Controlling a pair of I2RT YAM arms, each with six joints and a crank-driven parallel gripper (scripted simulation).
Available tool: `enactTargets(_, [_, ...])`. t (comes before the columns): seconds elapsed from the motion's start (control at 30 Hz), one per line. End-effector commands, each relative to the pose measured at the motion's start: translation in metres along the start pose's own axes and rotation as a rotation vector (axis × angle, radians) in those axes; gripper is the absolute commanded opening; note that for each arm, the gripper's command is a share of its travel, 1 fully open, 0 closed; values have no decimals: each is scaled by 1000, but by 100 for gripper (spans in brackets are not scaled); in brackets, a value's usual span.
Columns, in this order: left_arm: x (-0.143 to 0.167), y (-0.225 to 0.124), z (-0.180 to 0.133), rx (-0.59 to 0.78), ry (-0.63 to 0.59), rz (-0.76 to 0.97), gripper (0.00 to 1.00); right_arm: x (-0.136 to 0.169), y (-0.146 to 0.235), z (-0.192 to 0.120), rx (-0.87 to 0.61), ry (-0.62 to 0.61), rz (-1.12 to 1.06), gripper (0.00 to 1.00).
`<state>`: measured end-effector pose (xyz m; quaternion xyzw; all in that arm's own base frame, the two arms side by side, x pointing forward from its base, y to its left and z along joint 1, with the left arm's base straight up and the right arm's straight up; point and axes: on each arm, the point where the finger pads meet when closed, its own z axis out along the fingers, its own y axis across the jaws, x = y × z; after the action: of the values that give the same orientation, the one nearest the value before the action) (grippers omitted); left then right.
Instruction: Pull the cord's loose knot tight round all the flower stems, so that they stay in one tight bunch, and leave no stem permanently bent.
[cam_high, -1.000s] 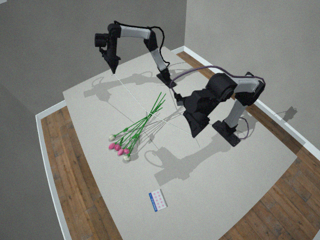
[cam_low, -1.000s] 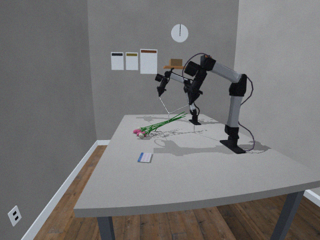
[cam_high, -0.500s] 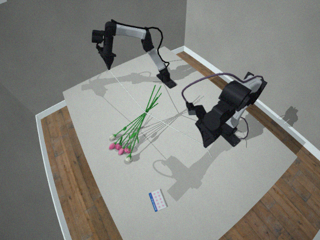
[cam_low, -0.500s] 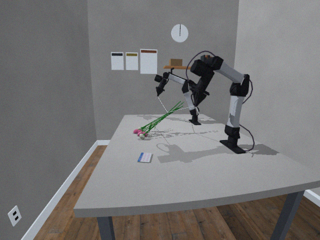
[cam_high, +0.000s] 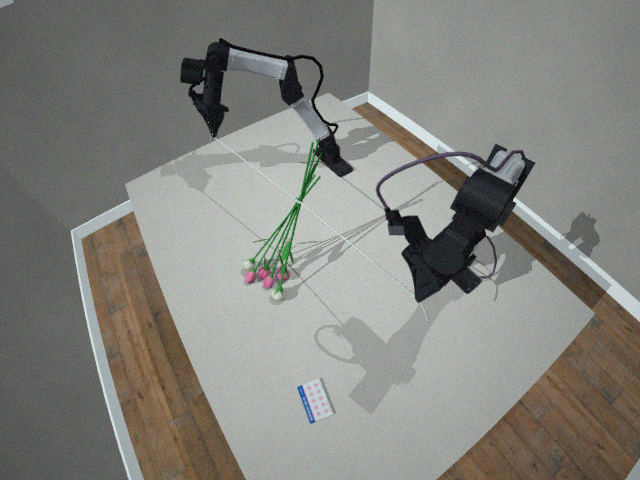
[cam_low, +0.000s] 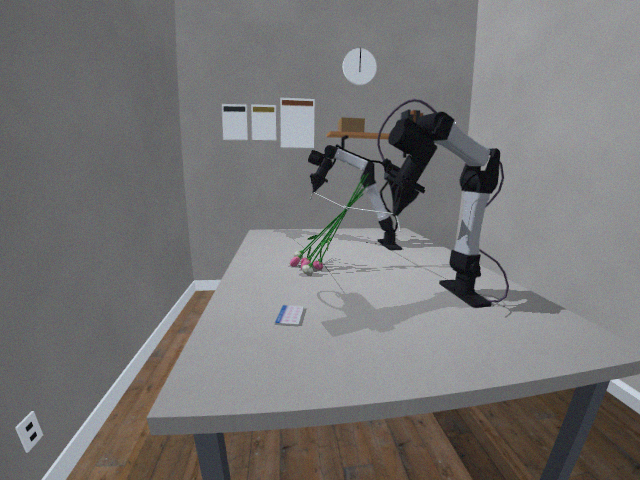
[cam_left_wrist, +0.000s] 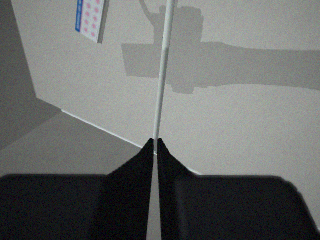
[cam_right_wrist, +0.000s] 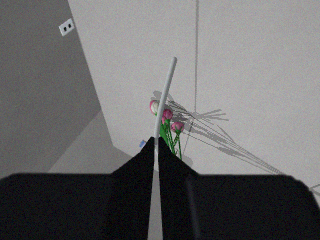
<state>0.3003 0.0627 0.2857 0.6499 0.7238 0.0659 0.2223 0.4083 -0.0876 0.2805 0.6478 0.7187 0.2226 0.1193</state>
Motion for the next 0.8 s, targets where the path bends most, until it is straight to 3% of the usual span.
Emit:
enactTargets(0.0, [11,-2,-12,-27,55,6,0,-18,9,-11,-55,-77,-22,0])
enactTargets(0.27, [14,-7,8,-40,56,9,0,-14,-1,2,-64,-72,-25,0])
enactTargets(0.57, [22,-24,50,-41,47,4,0,-19,-22,42,-64,-72,-23,0])
enactTargets(0.77, [35,-44,97,-41,47,5,0,-26,-46,89,-64,-72,-20,0])
